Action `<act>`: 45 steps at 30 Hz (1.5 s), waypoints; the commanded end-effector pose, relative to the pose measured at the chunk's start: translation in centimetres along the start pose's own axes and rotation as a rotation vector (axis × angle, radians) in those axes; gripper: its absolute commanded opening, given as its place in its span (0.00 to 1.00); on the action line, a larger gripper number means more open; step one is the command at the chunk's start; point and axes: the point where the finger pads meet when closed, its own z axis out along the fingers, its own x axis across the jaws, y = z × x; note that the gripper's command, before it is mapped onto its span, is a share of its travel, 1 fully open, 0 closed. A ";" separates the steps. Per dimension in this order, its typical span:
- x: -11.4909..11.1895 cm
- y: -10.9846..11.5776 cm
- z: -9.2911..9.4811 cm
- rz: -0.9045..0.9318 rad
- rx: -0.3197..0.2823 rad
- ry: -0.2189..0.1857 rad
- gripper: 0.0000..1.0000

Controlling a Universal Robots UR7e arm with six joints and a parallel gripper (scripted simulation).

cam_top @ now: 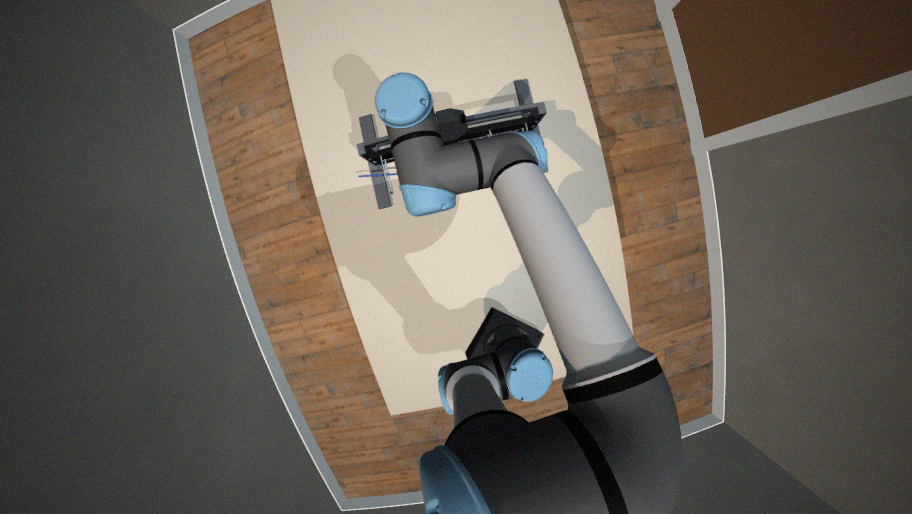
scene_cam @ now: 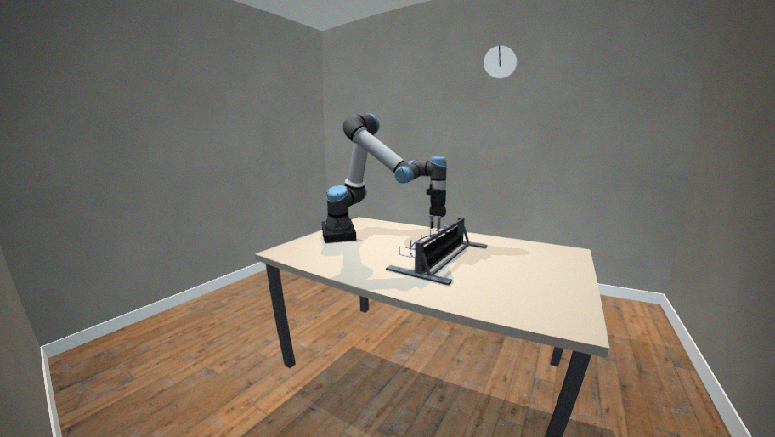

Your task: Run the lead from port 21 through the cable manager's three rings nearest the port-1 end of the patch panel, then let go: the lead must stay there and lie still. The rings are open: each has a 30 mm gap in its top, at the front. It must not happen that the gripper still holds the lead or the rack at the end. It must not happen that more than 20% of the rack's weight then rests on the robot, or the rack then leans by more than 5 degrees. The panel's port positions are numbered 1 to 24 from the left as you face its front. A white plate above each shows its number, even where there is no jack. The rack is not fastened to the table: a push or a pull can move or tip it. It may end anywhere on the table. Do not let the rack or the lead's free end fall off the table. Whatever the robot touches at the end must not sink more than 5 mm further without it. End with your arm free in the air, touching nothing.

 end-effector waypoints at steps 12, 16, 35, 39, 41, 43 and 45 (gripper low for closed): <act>0.0 0.0 -2.6 0.000 0.000 -0.002 0.67; 0.0 0.0 -2.6 0.000 0.000 -0.002 0.67; 0.0 0.0 -2.6 0.000 0.000 -0.002 0.00; 0.0 0.0 -2.6 0.000 0.000 -0.002 0.00; 0.0 0.0 -2.6 0.000 0.000 -0.002 0.00; 0.0 0.0 -2.6 0.000 0.000 -0.002 0.00; 0.0 0.0 -2.6 0.000 0.000 -0.002 0.00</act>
